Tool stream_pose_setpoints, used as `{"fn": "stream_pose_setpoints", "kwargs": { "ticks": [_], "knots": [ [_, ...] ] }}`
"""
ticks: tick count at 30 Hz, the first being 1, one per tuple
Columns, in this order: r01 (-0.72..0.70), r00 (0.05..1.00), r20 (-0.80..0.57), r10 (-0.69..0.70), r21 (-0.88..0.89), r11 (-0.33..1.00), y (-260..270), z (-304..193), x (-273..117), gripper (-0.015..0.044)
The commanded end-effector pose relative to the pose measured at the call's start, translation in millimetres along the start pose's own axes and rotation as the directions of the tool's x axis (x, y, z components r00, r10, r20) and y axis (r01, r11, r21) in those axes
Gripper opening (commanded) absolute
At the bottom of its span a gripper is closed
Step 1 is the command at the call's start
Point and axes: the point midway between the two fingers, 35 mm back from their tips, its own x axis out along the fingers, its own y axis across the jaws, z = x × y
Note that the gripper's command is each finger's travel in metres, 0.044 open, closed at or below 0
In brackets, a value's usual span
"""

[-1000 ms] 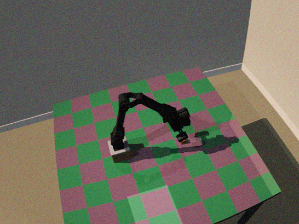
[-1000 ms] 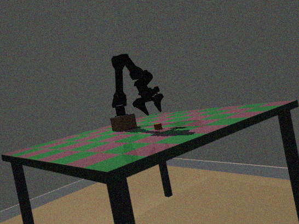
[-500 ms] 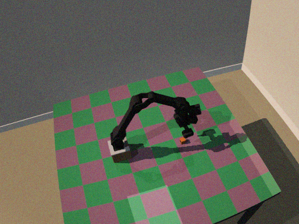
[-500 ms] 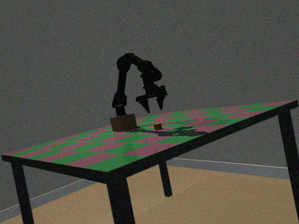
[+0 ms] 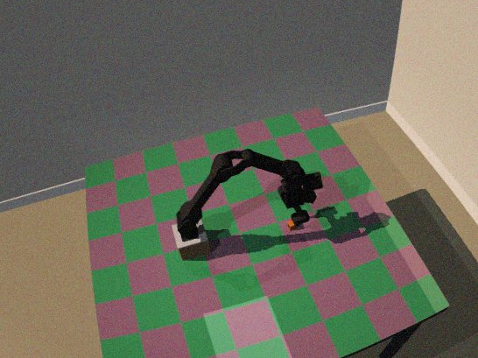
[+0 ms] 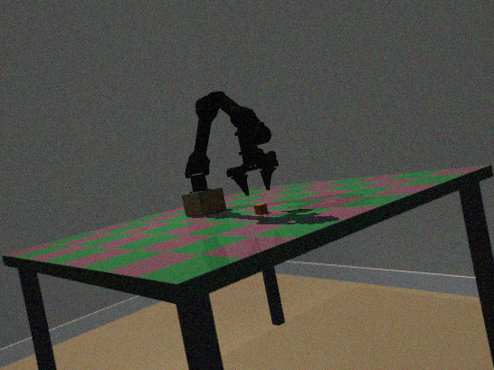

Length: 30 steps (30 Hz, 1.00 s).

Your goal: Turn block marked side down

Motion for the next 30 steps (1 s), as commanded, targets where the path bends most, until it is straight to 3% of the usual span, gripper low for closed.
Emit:
{"fn": "stream_pose_setpoints", "kwargs": {
  "ticks": [1,30],
  "knots": [
    [0.003,1.000,-0.011,-0.003,-0.001,1.000,-1,-2,10,0.0440],
    [0.003,1.000,-0.011,-0.003,-0.001,1.000,-1,-2,50,0.0440]
  ]
}}
